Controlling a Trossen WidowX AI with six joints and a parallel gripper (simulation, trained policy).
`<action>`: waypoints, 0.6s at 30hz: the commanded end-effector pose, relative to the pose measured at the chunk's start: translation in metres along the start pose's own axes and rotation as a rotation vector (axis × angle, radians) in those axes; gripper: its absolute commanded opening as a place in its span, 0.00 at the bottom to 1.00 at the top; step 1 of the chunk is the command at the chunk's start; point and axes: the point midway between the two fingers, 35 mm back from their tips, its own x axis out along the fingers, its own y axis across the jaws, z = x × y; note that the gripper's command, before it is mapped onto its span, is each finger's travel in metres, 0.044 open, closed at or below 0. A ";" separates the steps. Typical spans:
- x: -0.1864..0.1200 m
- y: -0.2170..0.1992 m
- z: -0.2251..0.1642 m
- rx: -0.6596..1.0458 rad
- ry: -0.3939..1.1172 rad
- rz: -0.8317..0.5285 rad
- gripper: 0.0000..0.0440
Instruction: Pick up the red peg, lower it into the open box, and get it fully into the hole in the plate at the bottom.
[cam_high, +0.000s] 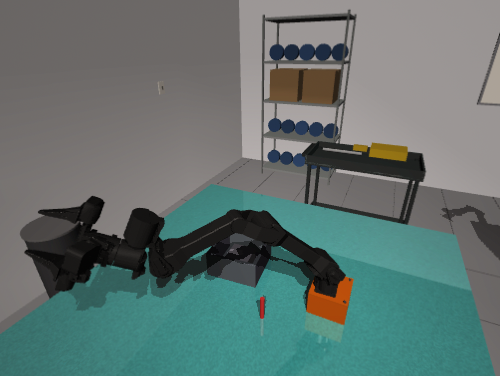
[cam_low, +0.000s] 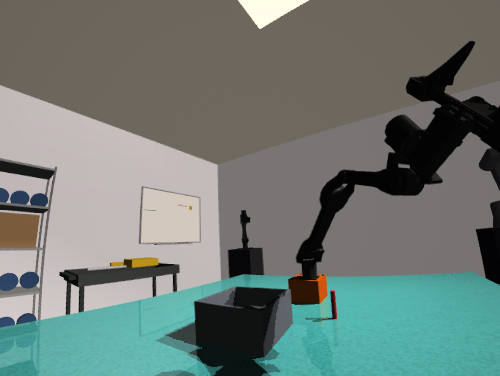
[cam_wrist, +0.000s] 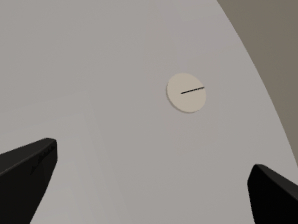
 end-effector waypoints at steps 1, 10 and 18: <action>0.000 0.003 -0.005 0.013 0.016 0.026 0.95; -0.009 0.017 -0.049 0.175 0.187 0.231 1.00; -0.030 0.018 -0.091 0.332 0.374 0.367 1.00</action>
